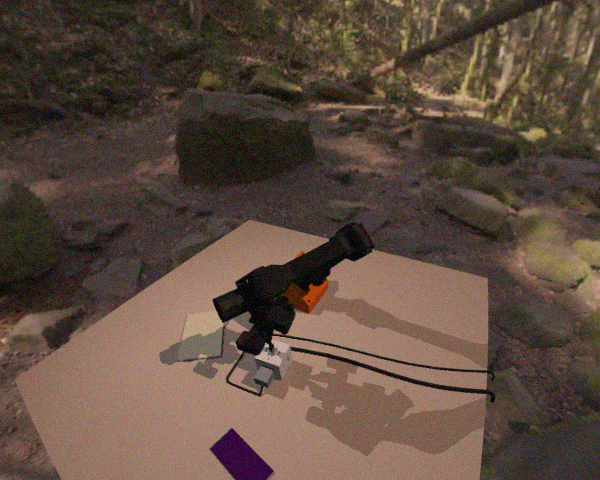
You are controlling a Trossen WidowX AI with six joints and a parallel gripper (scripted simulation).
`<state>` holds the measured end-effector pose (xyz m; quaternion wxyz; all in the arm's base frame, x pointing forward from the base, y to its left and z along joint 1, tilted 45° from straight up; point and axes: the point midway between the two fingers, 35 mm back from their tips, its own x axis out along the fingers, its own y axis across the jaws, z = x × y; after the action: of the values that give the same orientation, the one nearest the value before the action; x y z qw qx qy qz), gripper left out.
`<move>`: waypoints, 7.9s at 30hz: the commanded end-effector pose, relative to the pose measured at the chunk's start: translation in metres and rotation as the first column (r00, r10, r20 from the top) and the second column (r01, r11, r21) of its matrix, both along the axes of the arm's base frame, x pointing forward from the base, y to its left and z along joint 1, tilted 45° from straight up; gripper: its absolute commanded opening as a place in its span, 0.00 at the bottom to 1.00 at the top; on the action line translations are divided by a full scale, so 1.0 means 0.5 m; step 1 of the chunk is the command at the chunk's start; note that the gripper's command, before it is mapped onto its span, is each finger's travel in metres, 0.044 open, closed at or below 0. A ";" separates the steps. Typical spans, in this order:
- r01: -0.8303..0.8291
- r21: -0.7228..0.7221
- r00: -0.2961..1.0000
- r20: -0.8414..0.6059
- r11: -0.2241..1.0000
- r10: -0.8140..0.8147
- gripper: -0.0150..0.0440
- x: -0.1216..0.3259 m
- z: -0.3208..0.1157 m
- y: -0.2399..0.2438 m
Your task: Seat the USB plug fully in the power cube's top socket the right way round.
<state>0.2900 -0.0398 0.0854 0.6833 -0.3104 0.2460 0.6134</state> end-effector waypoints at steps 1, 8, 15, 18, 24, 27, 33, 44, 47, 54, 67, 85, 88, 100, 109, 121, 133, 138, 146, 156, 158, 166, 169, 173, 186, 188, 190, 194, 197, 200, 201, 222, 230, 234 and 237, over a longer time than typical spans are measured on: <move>-0.005 -0.006 1.000 0.004 1.000 0.005 0.25 0.000 0.004 -0.005; -0.005 -0.006 1.000 0.004 1.000 0.005 0.25 -0.001 0.011 -0.012; -0.005 -0.006 1.000 0.004 1.000 0.005 0.25 -0.002 0.017 -0.018; -0.005 -0.006 1.000 0.004 1.000 0.005 0.25 -0.003 0.020 -0.021; -0.005 -0.006 1.000 0.004 1.000 0.005 0.25 -0.004 0.026 -0.026; -0.005 -0.006 1.000 0.004 1.000 0.005 0.25 -0.004 0.029 -0.029; 0.008 -0.001 1.000 -0.008 1.000 -0.008 0.25 -0.005 0.030 -0.030; 0.199 0.016 0.963 -0.190 0.980 -0.192 0.25 -0.005 0.029 -0.028; 0.254 0.013 0.939 -0.243 0.967 -0.244 0.25 -0.005 0.029 -0.028; 0.379 -0.004 0.862 -0.363 0.925 -0.355 0.25 -0.005 0.029 -0.028; 0.583 -0.080 0.645 -0.559 0.809 -0.520 0.25 -0.005 0.029 -0.028; 0.767 -0.259 0.233 -0.739 0.587 -0.632 0.25 -0.005 0.029 -0.028; 0.784 -0.296 0.157 -0.756 0.546 -0.636 0.25 -0.005 0.029 -0.028; 0.808 -0.450 -0.150 -0.782 0.380 -0.605 0.25 -0.005 0.029 -0.028; 0.780 -0.569 -0.372 -0.756 0.260 -0.538 0.25 -0.005 0.029 -0.028; 0.683 -0.720 -0.632 -0.666 0.120 -0.395 0.25 -0.005 0.029 -0.028; 0.528 -0.849 -0.829 -0.520 0.014 -0.205 0.25 -0.005 0.029 -0.028; 0.450 -0.893 -0.888 -0.445 -0.018 -0.117 0.25 -0.005 0.029 -0.028; 0.312 -0.949 -0.949 -0.314 -0.050 0.032 0.25 -0.005 0.029 -0.028; 0.174 -0.983 -0.968 -0.182 -0.061 0.174 0.25 -0.005 0.029 -0.028; 0.174 -0.983 -0.968 -0.182 -0.061 0.174 0.25 -0.005 0.029 -0.028; 0.174 -0.983 -0.968 -0.182 -0.061 0.174 0.25 -0.005 0.029 -0.028; 0.179 -0.982 -0.968 -0.186 -0.058 0.169 0.25 -0.005 0.029 -0.027; 0.179 -0.982 -0.968 -0.185 -0.054 0.170 0.25 -0.004 0.029 -0.026; 0.179 -0.983 -0.968 -0.184 -0.044 0.171 0.25 -0.004 0.028 -0.022; 0.179 -0.983 -0.968 -0.183 -0.042 0.171 0.25 -0.004 0.028 -0.022; 0.179 -0.983 -0.968 -0.183 -0.041 0.171 0.25 -0.004 0.027 -0.021; 0.179 -0.983 -0.968 -0.182 -0.038 0.172 0.25 -0.004 0.027 -0.020; 0.179 -0.983 -0.968 -0.182 -0.035 0.172 0.25 -0.004 0.027 -0.020; 0.179 -0.983 -0.968 -0.182 -0.033 0.173 0.25 -0.003 0.027 -0.019; 0.179 -0.983 -0.968 -0.181 -0.032 0.173 0.25 -0.003 0.027 -0.019; 0.179 -0.984 -0.968 -0.179 -0.015 0.175 0.25 -0.003 0.025 -0.013; 0.179 -0.984 -0.968 -0.177 -0.009 0.176 0.25 -0.002 0.025 -0.011; 0.179 -0.984 -0.968 -0.177 -0.005 0.176 0.25 -0.002 0.024 -0.010; 0.179 -0.984 -0.968 -0.176 -0.003 0.177 0.25 -0.002 0.024 -0.009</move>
<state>0.2890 -0.0454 0.0971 -0.2941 -0.6897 -0.6206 0.2297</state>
